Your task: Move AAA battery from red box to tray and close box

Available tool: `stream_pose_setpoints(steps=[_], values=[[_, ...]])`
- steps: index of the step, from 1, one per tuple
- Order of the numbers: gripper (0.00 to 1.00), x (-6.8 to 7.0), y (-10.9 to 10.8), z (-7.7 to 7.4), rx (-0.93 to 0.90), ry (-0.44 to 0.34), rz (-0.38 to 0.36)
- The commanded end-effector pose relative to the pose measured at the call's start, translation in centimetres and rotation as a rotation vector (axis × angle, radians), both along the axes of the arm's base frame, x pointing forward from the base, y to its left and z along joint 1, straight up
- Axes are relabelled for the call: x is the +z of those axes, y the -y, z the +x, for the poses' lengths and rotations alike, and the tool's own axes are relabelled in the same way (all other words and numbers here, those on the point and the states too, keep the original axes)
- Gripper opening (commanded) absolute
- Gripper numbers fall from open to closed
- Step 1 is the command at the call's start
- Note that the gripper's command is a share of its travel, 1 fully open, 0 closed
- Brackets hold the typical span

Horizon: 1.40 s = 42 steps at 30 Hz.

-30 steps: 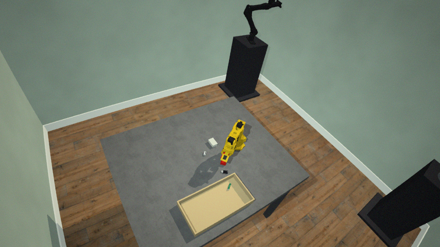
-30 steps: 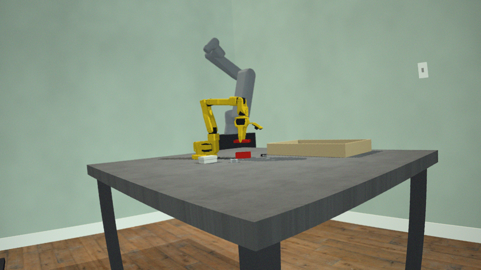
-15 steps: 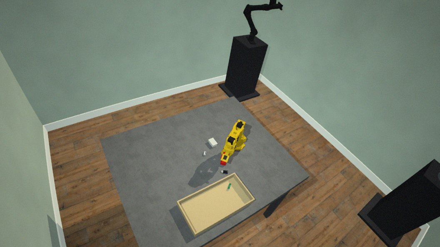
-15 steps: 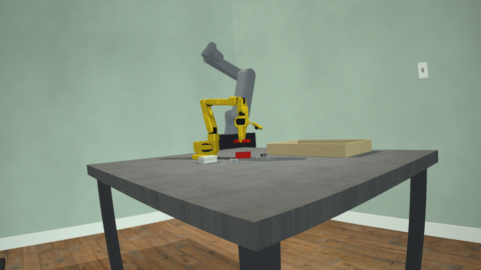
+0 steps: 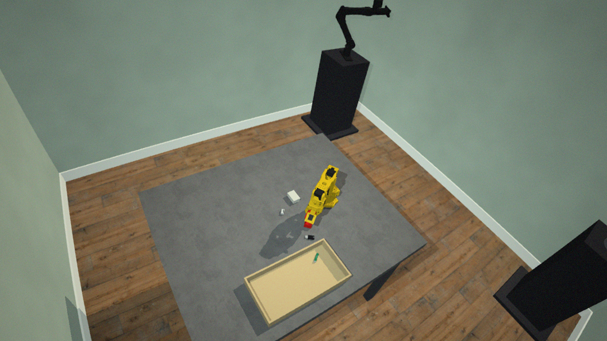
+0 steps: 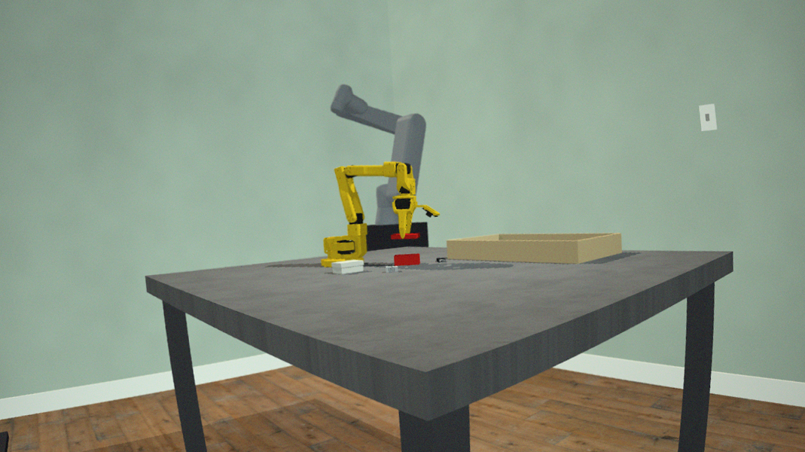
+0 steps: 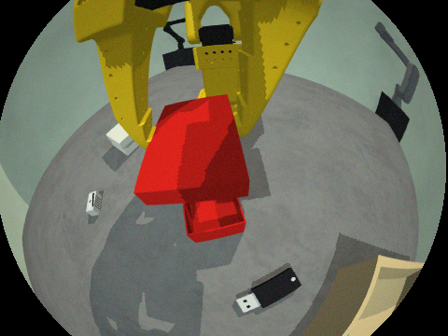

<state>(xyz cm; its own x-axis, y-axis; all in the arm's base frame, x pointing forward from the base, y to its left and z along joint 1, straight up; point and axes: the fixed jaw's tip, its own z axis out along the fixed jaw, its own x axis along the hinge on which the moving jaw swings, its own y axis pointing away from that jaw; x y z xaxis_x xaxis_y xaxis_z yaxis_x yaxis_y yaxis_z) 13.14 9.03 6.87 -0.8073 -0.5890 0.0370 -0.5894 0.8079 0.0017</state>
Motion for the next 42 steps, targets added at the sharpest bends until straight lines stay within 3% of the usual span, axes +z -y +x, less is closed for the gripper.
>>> stream_pose_setpoints(steps=[1,21,42], values=[[0.22,0.56,-0.14,0.03,0.023,0.031,0.021],[0.22,0.56,0.06,-0.15,0.163,0.029,0.023],[0.22,0.56,0.07,-0.16,0.168,0.029,0.023]])
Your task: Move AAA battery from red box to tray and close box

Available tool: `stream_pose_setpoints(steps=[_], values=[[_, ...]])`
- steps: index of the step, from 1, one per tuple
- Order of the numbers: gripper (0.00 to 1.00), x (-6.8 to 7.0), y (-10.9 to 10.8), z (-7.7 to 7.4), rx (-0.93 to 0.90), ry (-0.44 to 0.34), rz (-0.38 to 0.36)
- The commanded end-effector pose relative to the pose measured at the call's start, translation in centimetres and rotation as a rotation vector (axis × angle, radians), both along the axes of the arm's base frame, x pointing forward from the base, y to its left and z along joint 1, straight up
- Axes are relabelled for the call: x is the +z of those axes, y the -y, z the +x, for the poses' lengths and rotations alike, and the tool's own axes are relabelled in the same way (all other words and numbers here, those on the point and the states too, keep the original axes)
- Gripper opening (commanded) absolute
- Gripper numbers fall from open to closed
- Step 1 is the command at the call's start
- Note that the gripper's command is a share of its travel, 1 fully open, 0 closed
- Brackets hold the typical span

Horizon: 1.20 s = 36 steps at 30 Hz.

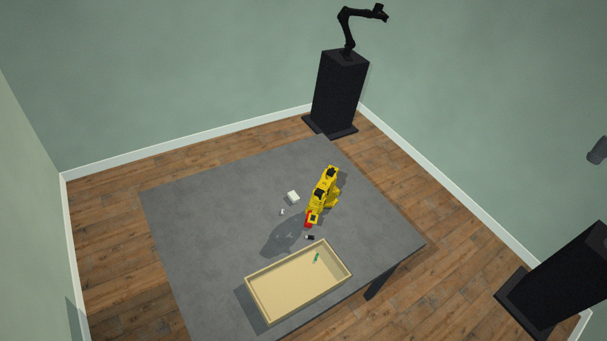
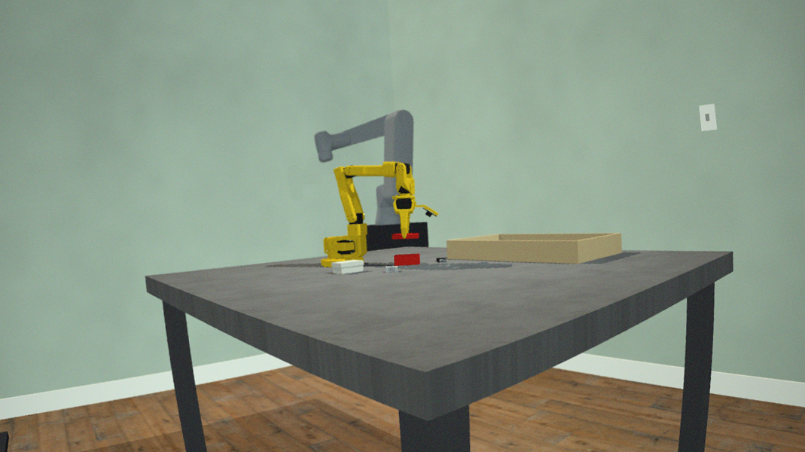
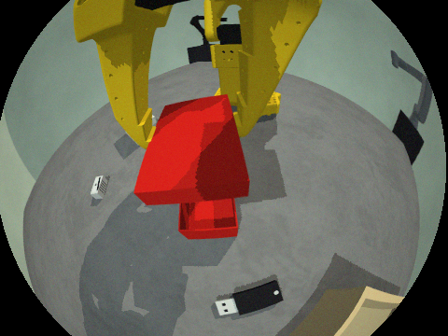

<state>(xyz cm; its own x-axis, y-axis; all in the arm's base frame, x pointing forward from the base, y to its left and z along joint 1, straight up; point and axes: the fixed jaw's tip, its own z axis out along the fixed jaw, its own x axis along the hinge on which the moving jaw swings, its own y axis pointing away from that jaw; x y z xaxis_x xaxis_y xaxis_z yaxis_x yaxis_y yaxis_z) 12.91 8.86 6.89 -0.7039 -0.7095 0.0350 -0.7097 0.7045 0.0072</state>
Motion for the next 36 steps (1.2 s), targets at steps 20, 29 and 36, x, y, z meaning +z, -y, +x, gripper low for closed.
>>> stream_pose_setpoints(steps=[20,29,36], values=[[0.22,0.2,-0.1,0.1,0.01,0.03,0.02],[0.22,-0.5,-0.1,0.1,0.01,0.03,0.02],[0.22,-1.1,-0.2,0.2,0.01,0.03,0.02]])
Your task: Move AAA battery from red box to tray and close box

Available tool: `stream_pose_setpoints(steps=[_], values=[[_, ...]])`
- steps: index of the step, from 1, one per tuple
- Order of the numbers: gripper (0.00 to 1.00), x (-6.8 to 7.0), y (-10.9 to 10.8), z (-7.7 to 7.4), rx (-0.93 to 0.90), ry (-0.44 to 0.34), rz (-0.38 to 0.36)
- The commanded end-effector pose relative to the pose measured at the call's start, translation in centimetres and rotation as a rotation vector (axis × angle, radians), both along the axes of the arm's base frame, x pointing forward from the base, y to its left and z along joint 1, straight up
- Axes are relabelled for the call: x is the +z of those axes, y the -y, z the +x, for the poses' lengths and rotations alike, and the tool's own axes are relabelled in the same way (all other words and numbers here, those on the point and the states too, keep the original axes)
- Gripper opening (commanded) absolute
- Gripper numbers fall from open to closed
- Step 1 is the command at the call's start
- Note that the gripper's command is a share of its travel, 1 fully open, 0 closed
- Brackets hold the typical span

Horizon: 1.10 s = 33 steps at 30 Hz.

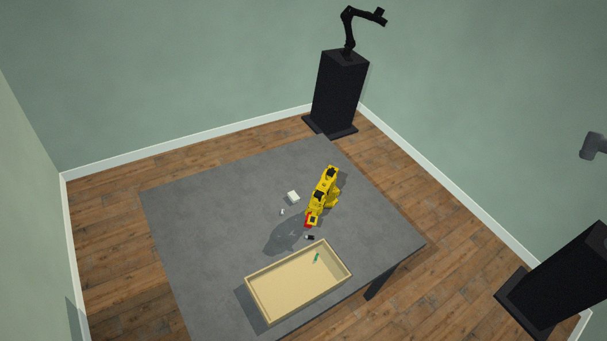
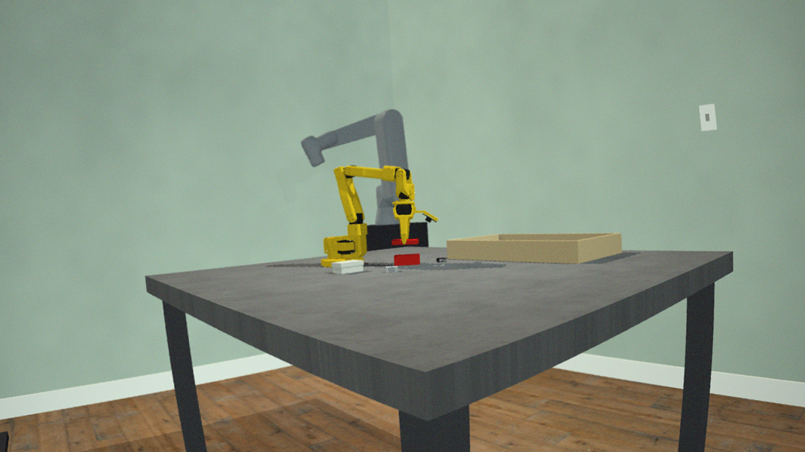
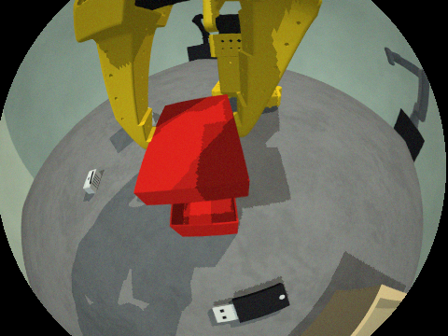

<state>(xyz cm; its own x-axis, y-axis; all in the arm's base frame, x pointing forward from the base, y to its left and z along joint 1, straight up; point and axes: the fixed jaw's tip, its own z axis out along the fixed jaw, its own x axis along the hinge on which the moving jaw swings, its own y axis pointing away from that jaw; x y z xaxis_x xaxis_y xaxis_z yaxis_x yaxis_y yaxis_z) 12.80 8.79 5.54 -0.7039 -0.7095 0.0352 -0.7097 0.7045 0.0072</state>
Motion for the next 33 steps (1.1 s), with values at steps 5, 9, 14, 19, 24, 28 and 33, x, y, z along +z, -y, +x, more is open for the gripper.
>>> stream_pose_setpoints(steps=[5,9,14,19,24,28,33], values=[[0.22,-0.2,-0.2,0.3,0.01,0.03,0.02],[0.22,-0.6,-0.2,0.2,0.01,0.03,0.02],[0.22,-1.0,-0.2,0.2,0.01,0.03,0.02],[0.22,-1.2,-0.2,0.2,0.01,0.03,0.02],[0.22,-1.3,-0.2,0.2,0.01,0.03,0.02],[0.22,-1.4,-0.2,0.2,0.01,0.03,0.02],[0.22,-1.4,-0.2,0.2,0.01,0.03,0.02]])
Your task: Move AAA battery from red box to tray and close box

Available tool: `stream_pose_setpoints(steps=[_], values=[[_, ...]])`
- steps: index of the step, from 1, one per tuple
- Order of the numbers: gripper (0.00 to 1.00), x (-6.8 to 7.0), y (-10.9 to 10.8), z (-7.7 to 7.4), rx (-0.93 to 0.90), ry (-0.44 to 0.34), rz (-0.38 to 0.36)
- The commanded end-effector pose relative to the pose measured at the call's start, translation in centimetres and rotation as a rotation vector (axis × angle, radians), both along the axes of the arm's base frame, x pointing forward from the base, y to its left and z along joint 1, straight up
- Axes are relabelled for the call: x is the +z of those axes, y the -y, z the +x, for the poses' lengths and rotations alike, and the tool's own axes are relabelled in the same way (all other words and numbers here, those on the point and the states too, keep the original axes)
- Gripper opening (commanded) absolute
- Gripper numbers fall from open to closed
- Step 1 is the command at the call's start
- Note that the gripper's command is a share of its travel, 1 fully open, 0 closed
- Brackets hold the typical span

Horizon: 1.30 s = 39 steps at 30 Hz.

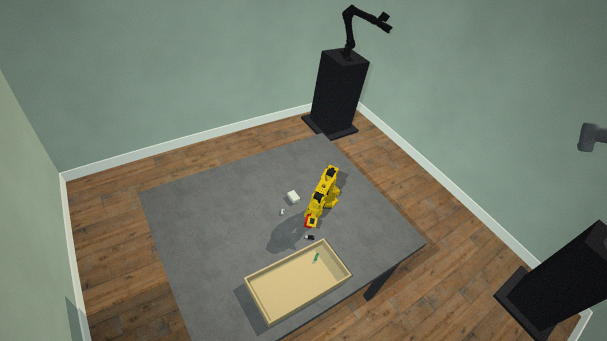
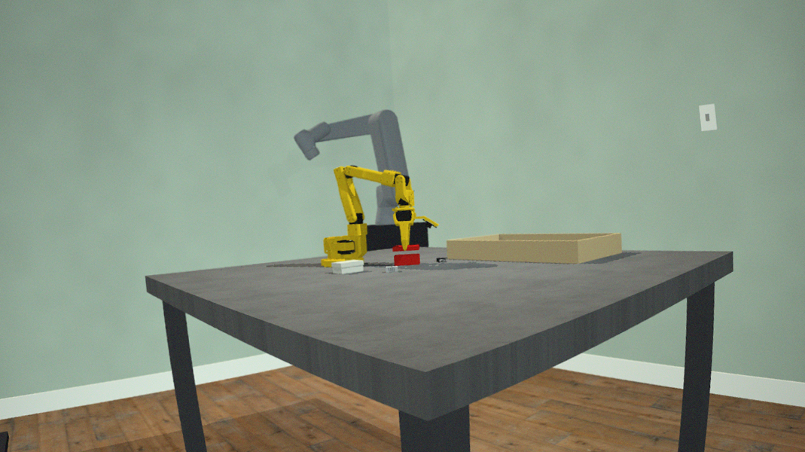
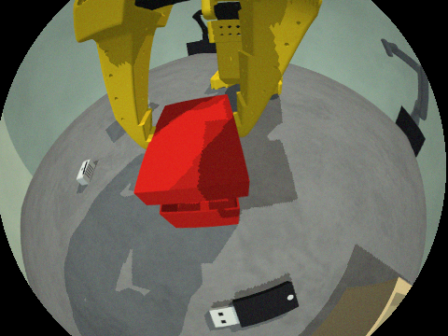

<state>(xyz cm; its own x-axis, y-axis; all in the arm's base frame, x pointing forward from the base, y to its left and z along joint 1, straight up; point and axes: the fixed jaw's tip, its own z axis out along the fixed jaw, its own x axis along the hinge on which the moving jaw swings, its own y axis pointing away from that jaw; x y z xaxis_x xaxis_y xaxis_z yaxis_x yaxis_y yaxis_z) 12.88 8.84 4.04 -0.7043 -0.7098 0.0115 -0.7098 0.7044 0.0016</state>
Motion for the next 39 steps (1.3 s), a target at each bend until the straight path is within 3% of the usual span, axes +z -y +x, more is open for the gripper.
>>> stream_pose_setpoints(steps=[1,39], values=[[0.22,0.06,-0.12,0.09,0.01,0.009,0.007],[0.22,-0.7,-0.39,0.04,0.01,0.009,0.007]])
